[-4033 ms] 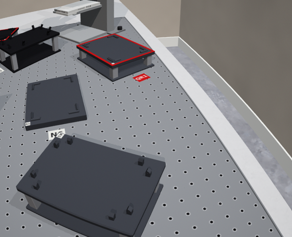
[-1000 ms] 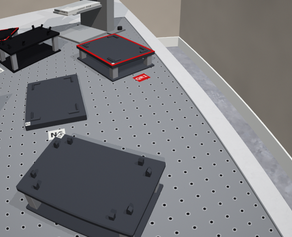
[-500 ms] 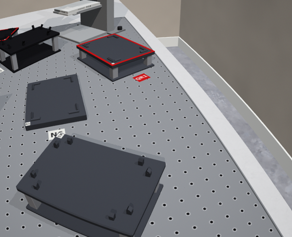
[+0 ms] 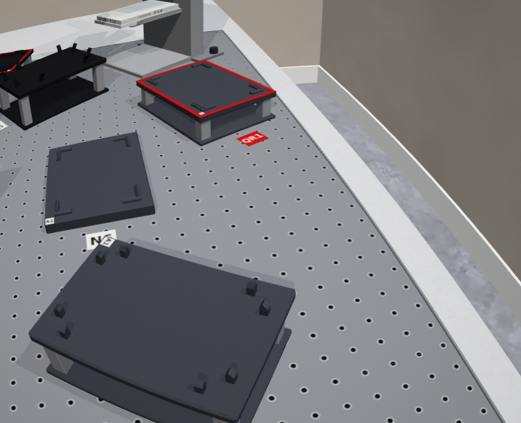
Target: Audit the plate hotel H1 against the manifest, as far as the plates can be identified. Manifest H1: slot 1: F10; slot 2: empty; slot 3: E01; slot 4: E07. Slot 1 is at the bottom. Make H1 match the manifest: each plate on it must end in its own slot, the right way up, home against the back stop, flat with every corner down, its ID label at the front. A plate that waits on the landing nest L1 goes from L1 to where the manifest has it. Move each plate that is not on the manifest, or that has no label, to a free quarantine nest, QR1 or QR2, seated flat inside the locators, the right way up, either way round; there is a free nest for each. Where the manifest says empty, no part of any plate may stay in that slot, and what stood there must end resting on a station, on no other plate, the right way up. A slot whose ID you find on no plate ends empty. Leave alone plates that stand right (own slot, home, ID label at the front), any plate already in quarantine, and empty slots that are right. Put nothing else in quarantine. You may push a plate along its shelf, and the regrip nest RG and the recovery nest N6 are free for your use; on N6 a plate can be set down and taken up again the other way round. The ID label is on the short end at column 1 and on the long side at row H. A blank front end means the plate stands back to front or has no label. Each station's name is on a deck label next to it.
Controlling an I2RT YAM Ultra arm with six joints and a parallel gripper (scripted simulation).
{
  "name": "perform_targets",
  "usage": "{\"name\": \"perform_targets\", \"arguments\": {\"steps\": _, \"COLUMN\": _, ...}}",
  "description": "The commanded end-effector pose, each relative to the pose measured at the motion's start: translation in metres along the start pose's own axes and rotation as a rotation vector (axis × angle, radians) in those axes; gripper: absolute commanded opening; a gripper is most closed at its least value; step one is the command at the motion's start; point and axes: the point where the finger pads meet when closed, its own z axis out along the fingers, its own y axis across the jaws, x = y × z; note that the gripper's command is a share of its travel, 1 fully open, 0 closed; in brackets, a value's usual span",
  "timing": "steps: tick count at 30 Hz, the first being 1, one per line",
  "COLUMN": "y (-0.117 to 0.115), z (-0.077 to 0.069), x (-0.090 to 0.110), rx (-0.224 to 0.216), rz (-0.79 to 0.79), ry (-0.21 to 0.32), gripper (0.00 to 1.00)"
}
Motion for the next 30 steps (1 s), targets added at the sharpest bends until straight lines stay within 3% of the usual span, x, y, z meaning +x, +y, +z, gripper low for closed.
{"name": "perform_targets", "arguments": {"steps": 1, "y": 0.003, "z": -0.006, "x": -0.004, "rx": -0.002, "rz": -0.007, "ry": -0.018, "gripper": 1.0}}
{"name": "perform_targets", "arguments": {"steps": 30, "y": 0.003, "z": 0.011, "x": 0.032, "rx": -0.003, "rz": -0.006, "ry": -0.02, "gripper": 1.0}}
